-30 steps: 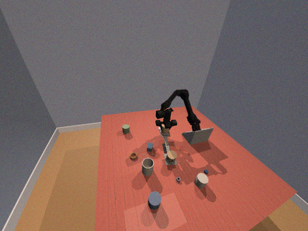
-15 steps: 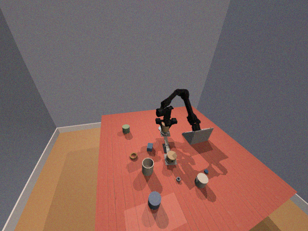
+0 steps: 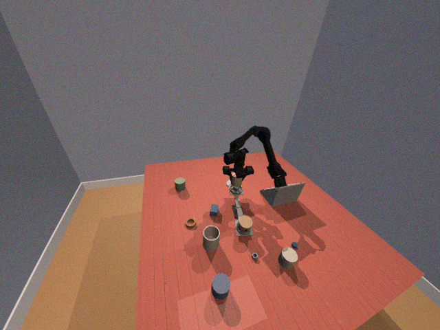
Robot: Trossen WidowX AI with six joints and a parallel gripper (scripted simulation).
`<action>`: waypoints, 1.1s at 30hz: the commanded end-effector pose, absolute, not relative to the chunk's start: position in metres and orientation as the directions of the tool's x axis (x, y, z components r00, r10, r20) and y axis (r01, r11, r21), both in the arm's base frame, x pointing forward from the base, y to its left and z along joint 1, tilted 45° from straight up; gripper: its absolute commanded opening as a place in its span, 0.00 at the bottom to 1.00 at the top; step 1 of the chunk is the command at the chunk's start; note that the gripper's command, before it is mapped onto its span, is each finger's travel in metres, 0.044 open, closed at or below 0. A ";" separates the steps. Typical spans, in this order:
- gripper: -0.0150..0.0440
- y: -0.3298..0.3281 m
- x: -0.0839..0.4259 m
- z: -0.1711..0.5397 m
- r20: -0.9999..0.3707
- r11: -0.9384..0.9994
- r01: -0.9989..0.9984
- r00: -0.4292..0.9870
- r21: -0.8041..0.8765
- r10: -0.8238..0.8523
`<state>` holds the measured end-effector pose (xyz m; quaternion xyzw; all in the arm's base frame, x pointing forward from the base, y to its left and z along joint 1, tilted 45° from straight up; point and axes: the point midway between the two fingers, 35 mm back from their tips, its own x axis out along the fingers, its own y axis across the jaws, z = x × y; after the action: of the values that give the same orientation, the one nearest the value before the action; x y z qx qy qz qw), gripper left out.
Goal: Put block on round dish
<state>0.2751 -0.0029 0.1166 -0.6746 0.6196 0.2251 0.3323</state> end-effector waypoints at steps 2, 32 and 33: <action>0.25 0.002 0.274 0.122 -0.717 -0.009 -0.985 0.133 -0.175 -0.684; 0.25 0.016 0.266 0.141 -0.709 -0.012 -0.985 0.131 -0.170 -0.693; 0.25 0.016 0.266 0.141 -0.709 -0.012 -0.985 0.131 -0.170 -0.693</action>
<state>0.2659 0.0164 0.1414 -0.6752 0.6211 0.2208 0.3309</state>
